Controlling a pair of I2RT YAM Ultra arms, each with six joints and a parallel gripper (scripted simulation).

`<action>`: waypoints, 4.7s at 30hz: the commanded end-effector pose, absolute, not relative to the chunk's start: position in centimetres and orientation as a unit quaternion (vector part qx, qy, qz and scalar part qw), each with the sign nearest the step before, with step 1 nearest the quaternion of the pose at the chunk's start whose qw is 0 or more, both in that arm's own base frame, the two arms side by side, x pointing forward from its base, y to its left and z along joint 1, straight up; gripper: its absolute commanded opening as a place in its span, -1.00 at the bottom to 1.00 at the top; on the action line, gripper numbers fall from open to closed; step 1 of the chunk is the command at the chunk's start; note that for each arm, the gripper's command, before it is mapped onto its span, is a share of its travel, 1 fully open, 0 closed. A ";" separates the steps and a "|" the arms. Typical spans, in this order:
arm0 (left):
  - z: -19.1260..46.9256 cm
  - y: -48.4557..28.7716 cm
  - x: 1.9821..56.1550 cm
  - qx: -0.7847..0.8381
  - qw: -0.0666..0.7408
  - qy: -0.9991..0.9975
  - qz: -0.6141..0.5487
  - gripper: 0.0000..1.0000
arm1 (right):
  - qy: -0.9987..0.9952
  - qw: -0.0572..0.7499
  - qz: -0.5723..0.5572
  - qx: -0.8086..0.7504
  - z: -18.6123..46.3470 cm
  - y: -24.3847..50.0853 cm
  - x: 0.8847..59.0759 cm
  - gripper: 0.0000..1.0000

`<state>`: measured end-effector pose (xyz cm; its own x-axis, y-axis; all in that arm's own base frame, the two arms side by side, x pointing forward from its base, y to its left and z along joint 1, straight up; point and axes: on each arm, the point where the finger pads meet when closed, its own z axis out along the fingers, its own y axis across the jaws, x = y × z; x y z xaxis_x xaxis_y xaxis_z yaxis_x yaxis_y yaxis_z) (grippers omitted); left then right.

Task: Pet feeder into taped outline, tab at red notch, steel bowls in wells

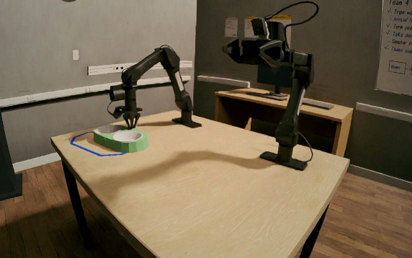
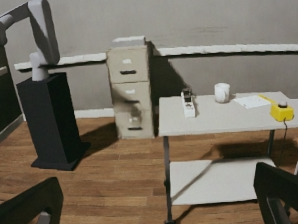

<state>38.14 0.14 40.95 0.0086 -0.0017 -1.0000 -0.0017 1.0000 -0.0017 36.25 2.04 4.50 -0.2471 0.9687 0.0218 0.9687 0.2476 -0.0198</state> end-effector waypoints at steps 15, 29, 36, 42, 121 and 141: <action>42.9 -0.1 37.9 0.003 0.726 0.688 -0.003 1.00 | -0.802 -0.004 0.001 -0.598 4.5 -2.3 41.8 -0.69; 42.9 -0.1 37.9 0.003 0.726 0.688 -0.003 1.00 | -0.803 -0.016 -0.007 -0.596 4.5 -4.9 45.9 -0.69; 42.9 -0.1 37.9 0.003 0.726 0.688 -0.003 1.00 | -0.807 -0.023 -0.012 -0.589 5.5 -3.4 45.1 -0.69; 42.9 -0.1 37.9 0.003 0.726 0.688 -0.003 1.00 | -0.809 -0.013 -0.018 -0.588 5.1 -2.7 44.7 -0.69; 42.9 -0.1 37.9 0.003 0.726 0.688 -0.003 1.00 | -0.796 -0.053 -0.022 -0.603 11.7 -5.1 45.4 -0.06; 42.9 -0.1 37.9 0.003 0.726 0.688 -0.003 1.00 | -0.801 -0.037 -0.014 -0.598 11.7 -4.7 45.3 -0.06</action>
<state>38.14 0.14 40.95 0.0086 -0.0017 -1.0000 -0.0017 1.0000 -0.0017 44.91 -4.10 10.54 -0.2837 0.9588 -0.0180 0.9574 0.2842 0.0504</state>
